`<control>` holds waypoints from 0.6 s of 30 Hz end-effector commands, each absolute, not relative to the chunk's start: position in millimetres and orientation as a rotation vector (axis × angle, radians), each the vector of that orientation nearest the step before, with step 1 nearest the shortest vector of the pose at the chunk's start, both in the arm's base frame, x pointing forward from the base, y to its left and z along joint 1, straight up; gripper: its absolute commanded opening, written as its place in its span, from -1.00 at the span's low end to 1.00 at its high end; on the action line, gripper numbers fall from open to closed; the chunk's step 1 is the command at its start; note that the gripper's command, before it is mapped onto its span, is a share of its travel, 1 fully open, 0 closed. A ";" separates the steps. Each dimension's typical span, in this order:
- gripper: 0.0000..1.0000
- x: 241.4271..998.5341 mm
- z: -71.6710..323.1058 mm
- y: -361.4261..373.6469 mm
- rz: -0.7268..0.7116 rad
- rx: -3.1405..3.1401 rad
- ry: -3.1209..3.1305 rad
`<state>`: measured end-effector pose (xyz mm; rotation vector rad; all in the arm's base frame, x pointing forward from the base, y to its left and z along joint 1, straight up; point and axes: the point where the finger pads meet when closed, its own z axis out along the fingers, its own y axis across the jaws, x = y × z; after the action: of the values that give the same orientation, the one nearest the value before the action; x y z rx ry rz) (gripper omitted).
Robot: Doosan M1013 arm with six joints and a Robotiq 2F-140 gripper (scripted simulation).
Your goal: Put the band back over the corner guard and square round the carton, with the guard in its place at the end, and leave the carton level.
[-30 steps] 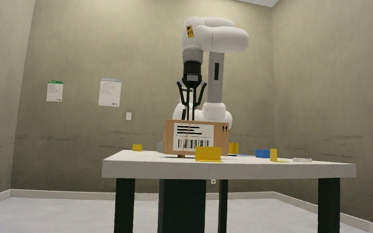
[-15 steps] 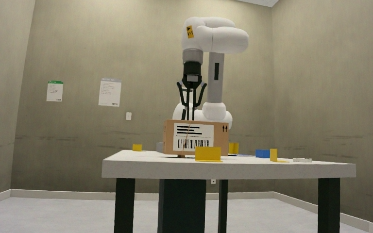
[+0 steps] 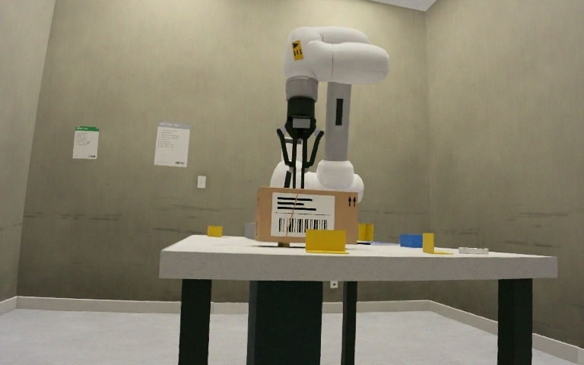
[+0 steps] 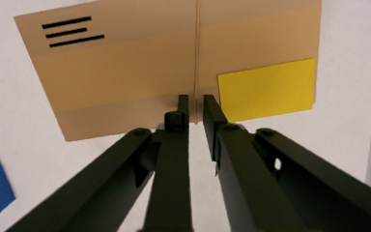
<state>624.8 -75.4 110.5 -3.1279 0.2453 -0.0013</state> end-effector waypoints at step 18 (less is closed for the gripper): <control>-0.80 625.2 111.1 -75.3 -0.003 -3.128 0.245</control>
<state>624.8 -75.4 110.4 -3.1278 0.2454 -0.0014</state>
